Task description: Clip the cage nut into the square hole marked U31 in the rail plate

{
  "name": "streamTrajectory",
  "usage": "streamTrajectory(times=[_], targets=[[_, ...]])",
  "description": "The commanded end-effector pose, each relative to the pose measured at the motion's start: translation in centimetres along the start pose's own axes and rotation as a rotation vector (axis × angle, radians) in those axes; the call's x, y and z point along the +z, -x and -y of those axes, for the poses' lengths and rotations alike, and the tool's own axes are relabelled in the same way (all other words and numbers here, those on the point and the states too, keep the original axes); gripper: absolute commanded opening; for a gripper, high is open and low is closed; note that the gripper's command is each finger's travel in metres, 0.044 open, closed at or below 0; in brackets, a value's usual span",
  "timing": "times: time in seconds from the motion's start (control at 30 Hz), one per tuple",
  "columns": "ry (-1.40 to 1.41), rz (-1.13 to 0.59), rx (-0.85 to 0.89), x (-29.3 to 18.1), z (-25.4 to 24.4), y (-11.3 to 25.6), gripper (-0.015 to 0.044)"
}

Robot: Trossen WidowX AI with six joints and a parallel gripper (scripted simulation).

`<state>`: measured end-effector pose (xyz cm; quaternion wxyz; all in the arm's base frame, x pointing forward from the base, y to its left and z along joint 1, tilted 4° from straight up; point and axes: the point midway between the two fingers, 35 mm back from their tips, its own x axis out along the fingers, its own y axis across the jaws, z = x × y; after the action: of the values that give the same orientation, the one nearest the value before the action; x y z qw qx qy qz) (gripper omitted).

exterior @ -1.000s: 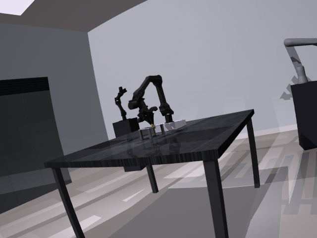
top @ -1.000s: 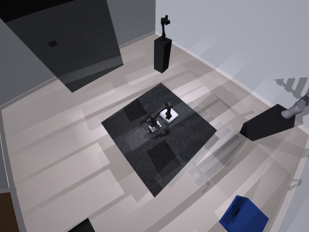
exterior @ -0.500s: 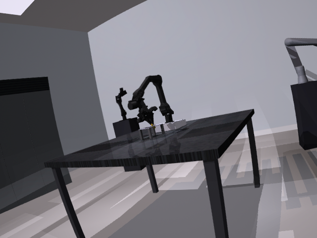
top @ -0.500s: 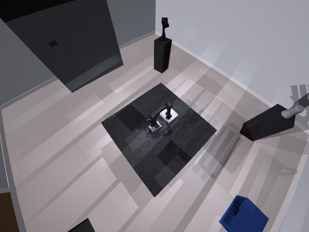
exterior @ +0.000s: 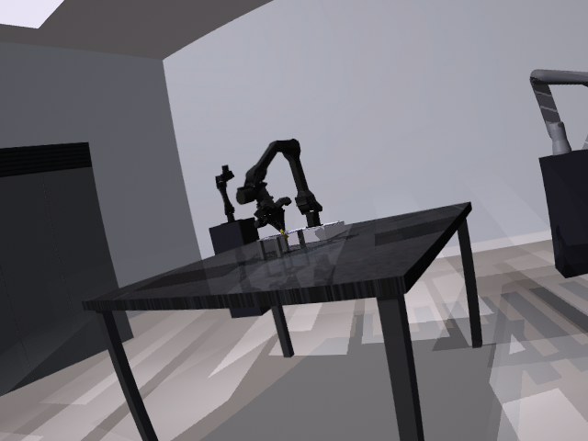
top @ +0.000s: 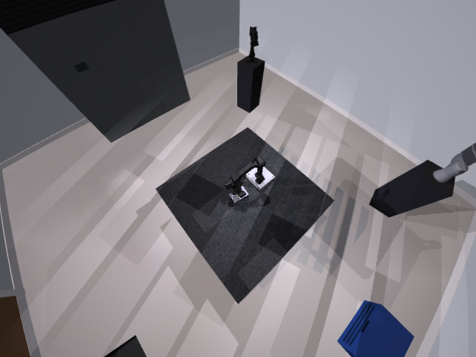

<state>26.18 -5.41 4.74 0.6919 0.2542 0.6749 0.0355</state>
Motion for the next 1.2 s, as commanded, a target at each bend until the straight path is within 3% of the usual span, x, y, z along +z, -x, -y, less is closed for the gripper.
streamTrajectory(times=[0.0, 1.17], targets=[[0.004, -0.002, 0.015, -0.05, 0.0, -0.02, 0.0036], [0.004, -0.002, 0.005, -0.06, 0.18, -0.05, 0.0036]])
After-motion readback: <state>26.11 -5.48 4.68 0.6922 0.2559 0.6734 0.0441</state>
